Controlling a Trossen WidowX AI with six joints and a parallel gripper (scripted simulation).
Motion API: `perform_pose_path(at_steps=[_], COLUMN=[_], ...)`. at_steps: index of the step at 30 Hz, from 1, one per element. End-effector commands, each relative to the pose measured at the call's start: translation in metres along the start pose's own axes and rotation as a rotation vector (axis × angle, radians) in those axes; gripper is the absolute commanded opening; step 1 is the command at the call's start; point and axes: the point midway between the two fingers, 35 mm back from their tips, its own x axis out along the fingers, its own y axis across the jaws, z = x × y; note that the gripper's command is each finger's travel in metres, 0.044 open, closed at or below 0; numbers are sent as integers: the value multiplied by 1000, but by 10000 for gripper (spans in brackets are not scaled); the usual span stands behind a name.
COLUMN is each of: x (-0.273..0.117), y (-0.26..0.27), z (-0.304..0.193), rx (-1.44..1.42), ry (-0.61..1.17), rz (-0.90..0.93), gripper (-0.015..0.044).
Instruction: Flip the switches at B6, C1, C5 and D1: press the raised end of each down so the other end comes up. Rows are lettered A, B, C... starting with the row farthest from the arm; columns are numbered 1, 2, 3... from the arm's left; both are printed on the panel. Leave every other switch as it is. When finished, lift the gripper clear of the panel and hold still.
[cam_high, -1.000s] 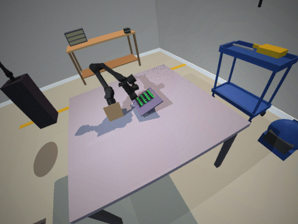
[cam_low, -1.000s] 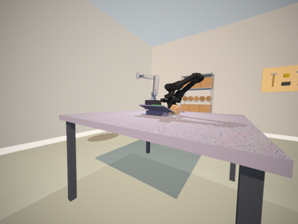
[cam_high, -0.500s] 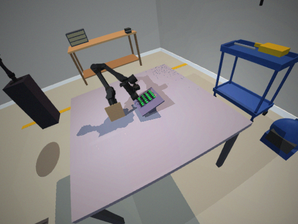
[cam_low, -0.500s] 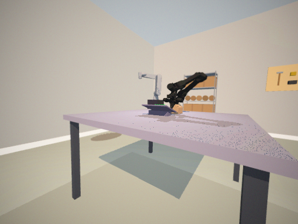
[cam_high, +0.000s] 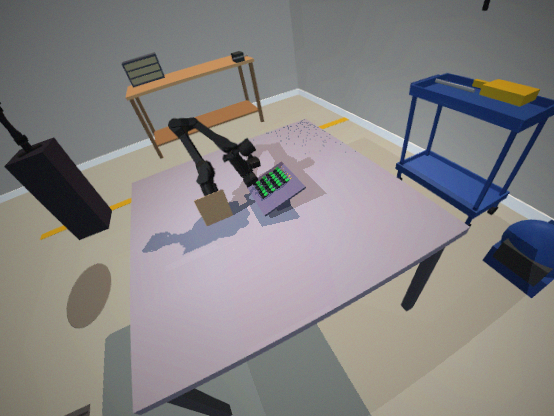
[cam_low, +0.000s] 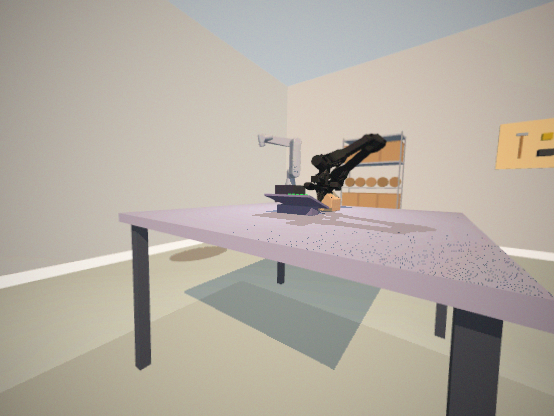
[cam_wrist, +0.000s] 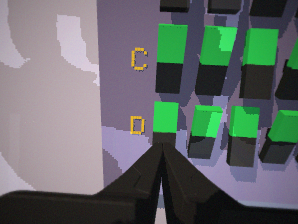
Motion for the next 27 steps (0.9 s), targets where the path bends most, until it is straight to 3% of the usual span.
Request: perform_pose_path(at_steps=[1,23,27], x=[1,4,-22], y=[-1,-1,-4], z=[0,0,3], rx=[4,4,0], ry=[-1,-1,13], rz=[-3,-3,-15], gripper=[0,0,0])
